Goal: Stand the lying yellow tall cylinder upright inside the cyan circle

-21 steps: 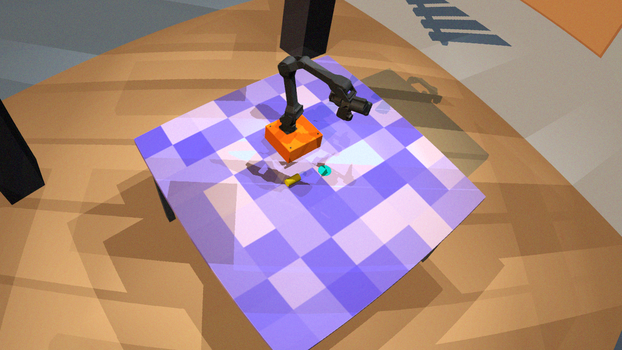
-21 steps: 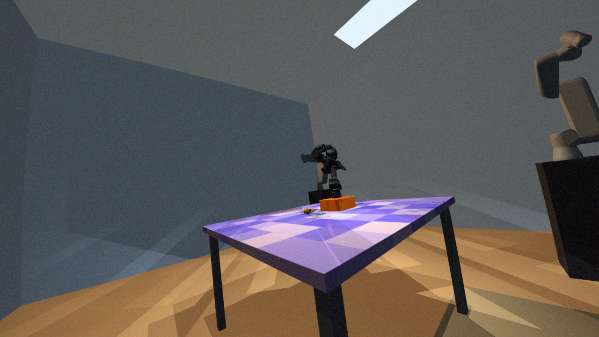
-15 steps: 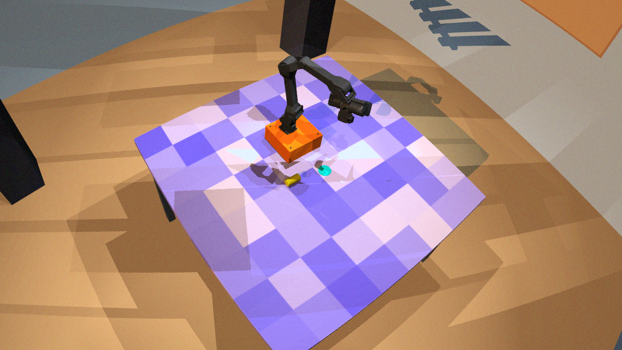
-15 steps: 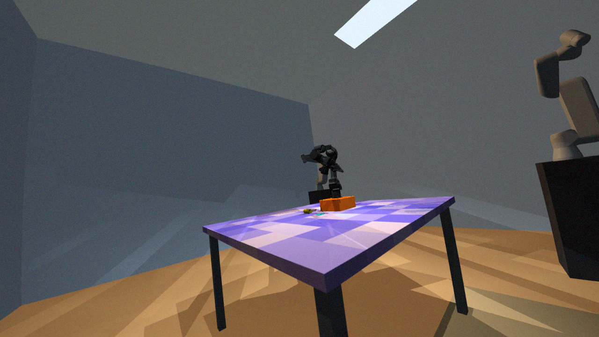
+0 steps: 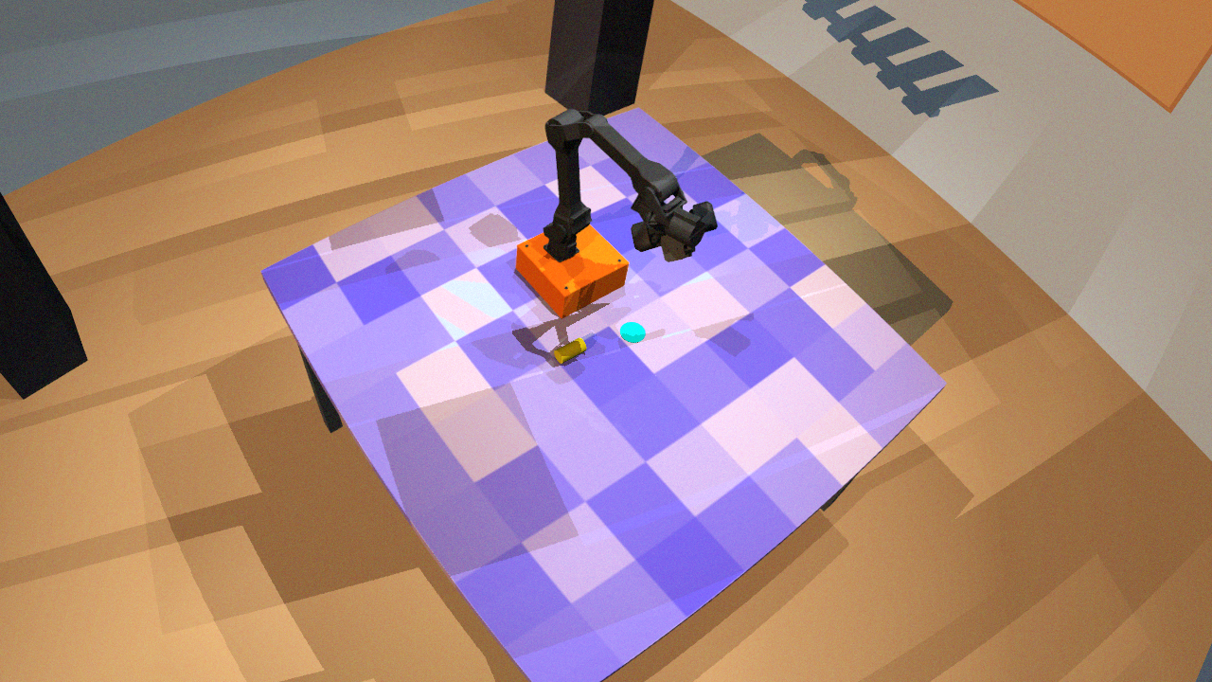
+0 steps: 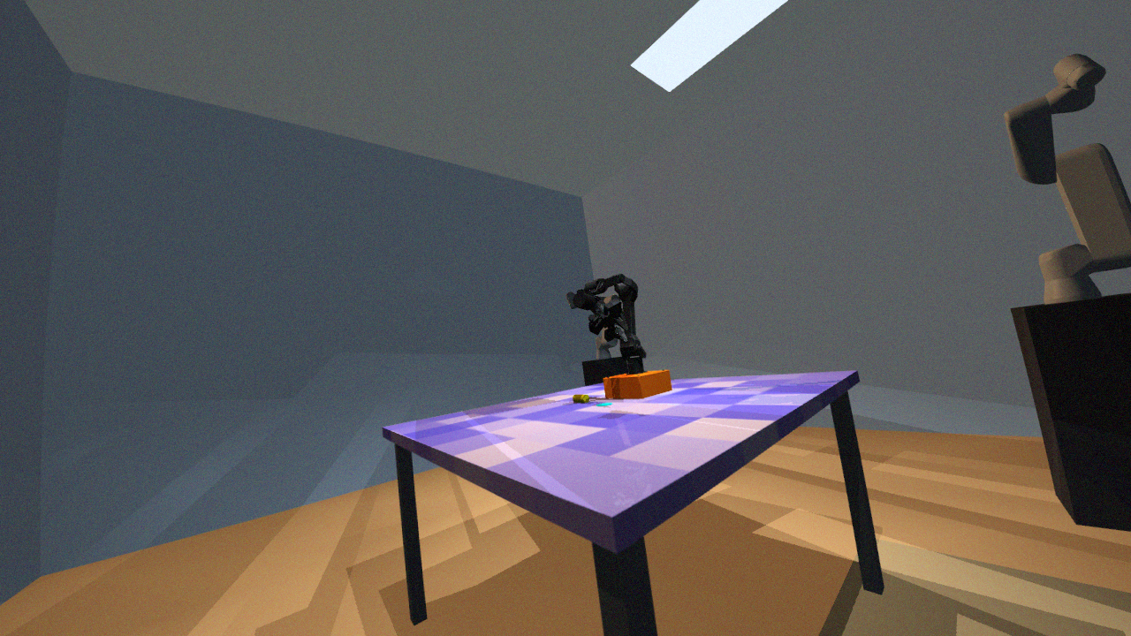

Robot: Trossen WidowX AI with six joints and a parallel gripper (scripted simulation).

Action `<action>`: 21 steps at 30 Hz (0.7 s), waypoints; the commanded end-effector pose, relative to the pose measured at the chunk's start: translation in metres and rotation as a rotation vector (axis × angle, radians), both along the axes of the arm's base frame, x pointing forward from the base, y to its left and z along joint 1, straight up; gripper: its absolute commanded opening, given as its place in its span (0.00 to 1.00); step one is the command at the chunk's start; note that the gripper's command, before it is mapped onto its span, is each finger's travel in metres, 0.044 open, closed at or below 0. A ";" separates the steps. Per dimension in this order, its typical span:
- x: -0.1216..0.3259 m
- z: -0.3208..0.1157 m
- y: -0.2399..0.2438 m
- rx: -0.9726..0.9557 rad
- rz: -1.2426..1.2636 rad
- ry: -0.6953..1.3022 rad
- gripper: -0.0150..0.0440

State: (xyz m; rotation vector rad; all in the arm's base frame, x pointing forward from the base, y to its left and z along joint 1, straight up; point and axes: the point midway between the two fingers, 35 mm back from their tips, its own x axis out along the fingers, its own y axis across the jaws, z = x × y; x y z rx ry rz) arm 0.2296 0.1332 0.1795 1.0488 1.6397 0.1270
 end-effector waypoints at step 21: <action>0.021 -0.070 -0.154 -0.526 1.075 -0.714 0.78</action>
